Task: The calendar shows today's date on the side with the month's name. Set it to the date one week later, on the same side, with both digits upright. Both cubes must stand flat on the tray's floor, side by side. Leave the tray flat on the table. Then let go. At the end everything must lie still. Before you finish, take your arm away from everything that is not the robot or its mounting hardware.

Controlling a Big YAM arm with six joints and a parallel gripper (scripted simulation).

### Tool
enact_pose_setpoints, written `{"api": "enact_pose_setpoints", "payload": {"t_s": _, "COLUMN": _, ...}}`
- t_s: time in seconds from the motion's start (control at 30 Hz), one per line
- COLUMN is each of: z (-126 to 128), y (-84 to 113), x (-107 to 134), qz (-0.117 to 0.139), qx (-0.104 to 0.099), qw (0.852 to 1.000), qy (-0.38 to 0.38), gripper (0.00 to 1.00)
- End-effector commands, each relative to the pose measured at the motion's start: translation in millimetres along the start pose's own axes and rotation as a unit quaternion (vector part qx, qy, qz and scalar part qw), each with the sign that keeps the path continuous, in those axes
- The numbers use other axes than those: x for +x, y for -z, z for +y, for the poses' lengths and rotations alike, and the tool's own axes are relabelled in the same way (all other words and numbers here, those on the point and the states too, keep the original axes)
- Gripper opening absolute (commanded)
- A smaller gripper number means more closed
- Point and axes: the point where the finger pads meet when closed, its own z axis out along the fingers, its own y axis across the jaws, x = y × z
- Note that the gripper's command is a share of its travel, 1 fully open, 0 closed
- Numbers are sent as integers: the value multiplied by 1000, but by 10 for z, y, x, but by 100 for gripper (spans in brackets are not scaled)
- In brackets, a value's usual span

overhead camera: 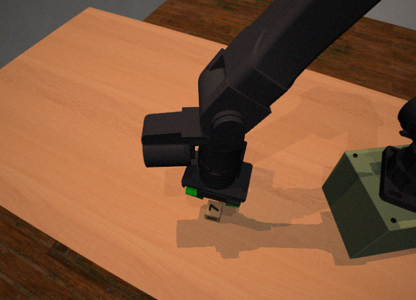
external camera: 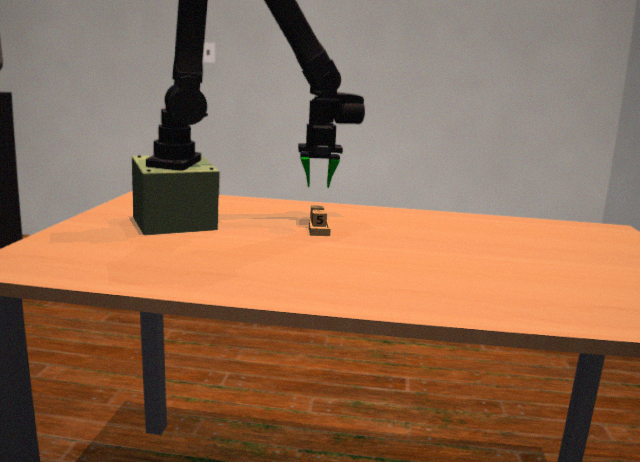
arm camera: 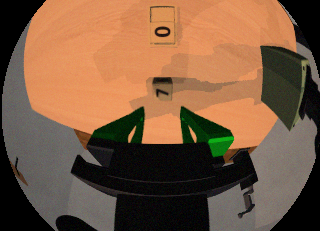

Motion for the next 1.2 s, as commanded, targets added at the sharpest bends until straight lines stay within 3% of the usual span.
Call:
{"api": "enact_pose_setpoints", "payload": {"t_s": 0.0, "z": 27, "y": -83, "x": -38, "qz": -3, "qx": -2, "qw": 1000, "qy": -2, "gripper": 46}}
{"api": "enact_pose_setpoints", "payload": {"t_s": 0.03, "z": 27, "y": -83, "x": -38, "qz": -3, "qx": -2, "qw": 1000, "qy": -2, "gripper": 46}}
{"api": "enact_pose_setpoints", "payload": {"t_s": 0.07, "z": 163, "y": -39, "x": 22, "qz": 1, "qx": -15, "qw": 1000, "qy": 1, "gripper": 46}}
{"api": "enact_pose_setpoints", "payload": {"t_s": 0.27, "z": 24, "y": -197, "x": -41, "qz": -3, "qx": -2, "qw": 1000, "qy": 0, "gripper": 46}}
{"api": "enact_pose_setpoints", "payload": {"t_s": 0.53, "z": 36, "y": -308, "x": -34, "qz": -2, "qx": -3, "qw": 1000, "qy": 0, "gripper": 46}}
{"api": "enact_pose_setpoints", "payload": {"t_s": 0.63, "z": 120, "y": -288, "x": 8, "qz": 0, "qx": -11, "qw": 1000, "qy": 2, "gripper": 46}}
{"api": "enact_pose_setpoints", "payload": {"t_s": 1.17, "z": 46, "y": -406, "x": -28, "qz": -2, "qx": -4, "qw": 1000, "qy": 1, "gripper": 46}}
